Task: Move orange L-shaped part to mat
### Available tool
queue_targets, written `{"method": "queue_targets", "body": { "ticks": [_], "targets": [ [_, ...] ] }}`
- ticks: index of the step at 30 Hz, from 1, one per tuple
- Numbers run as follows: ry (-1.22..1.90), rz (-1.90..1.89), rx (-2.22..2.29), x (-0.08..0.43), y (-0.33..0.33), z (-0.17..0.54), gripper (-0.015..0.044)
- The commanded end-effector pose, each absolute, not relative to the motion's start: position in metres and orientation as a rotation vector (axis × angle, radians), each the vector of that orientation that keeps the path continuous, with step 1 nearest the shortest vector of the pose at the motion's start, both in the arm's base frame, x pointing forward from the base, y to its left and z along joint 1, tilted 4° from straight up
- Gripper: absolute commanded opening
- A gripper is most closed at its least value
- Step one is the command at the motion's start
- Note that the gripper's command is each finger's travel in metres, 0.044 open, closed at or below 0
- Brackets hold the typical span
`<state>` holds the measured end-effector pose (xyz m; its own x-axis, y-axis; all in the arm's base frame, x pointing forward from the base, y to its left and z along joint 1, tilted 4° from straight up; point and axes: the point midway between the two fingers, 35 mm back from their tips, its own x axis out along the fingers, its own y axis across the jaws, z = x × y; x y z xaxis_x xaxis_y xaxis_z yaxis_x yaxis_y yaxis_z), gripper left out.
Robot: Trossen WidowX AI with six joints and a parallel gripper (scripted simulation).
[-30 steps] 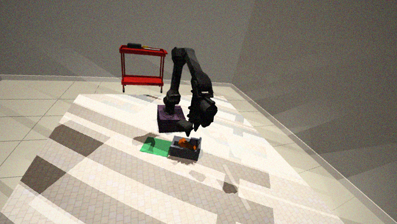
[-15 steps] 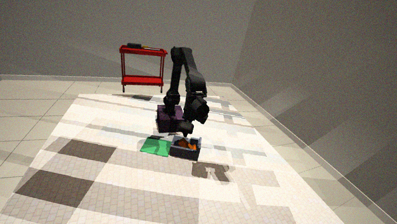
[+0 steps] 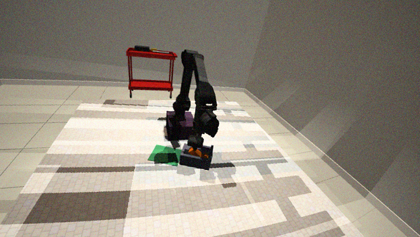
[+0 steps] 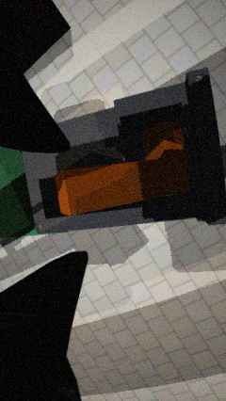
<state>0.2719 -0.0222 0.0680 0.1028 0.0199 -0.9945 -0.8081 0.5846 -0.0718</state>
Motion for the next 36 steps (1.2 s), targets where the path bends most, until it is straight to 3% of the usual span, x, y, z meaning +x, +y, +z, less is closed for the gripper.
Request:
{"method": "queue_targets", "body": {
  "ticks": [1,28,32,36],
  "targets": [
    [1.343,0.715,-0.749,0.271,-0.021,0.059,0.028],
    [1.344,0.716,-0.749,0.273,-0.02,0.021,0.028],
    [1.342,0.711,-0.753,0.275,-0.021,0.024,0.0175],
    [1.342,0.711,-0.753,0.275,-0.021,0.024,0.0148]
  ]
}}
